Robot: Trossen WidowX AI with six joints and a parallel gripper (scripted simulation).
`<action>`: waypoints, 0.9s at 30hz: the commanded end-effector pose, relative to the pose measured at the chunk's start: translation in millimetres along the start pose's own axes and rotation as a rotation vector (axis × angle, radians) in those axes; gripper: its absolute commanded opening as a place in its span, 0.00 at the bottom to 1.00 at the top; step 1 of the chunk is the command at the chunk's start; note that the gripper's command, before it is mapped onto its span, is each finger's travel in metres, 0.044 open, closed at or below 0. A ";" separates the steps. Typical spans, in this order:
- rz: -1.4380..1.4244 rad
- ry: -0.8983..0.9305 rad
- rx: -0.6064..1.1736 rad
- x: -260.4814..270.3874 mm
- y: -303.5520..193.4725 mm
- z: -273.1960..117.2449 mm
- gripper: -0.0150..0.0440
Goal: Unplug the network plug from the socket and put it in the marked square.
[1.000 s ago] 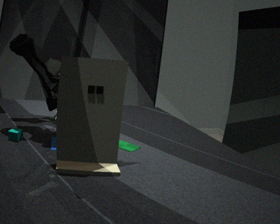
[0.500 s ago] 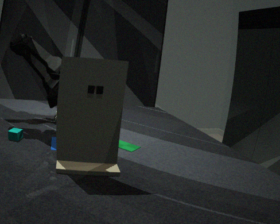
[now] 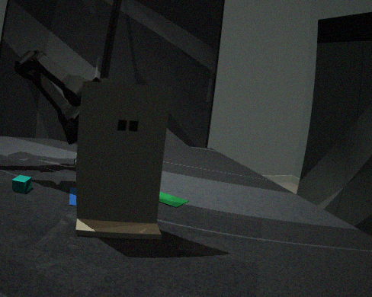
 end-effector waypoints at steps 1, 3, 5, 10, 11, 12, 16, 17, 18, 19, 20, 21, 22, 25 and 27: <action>0.008 0.005 -0.003 4.9 0.4 -4.7 0.52; 0.008 0.005 -0.003 6.0 0.2 -6.4 0.52; 0.008 0.005 -0.002 7.1 0.1 -8.2 0.52; 0.008 0.004 -0.002 9.9 -0.2 -12.6 0.52; 0.008 0.004 -0.002 10.4 -0.2 -13.5 0.52; 0.008 0.004 -0.002 11.0 -0.2 -14.4 0.52; 0.008 0.004 -0.002 13.1 -0.2 -18.1 0.52; 0.008 0.004 -0.003 13.6 -0.2 -19.1 0.52; 0.008 0.004 -0.003 14.2 -0.1 -20.0 0.52; 0.008 0.005 -0.003 14.7 -0.1 -21.0 0.52; 0.008 0.005 -0.003 15.2 0.0 -21.9 0.52; 0.008 0.005 -0.003 15.7 0.0 -22.9 0.52; 0.008 0.005 -0.003 16.2 0.1 -23.9 0.52; 0.008 0.005 -0.004 17.8 0.3 -26.8 0.52; 0.008 0.005 -0.004 18.8 0.5 -28.8 0.52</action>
Point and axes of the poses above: the point midway between the two fingers, 35 mm back from their tips, its own z axis out along the fingers, its own x axis across the jaws, y = z × x, the point moved 1 cm from there along -z, back along the fingers, and after that the axes turned 1 degree about z, right-handed, at the moved point
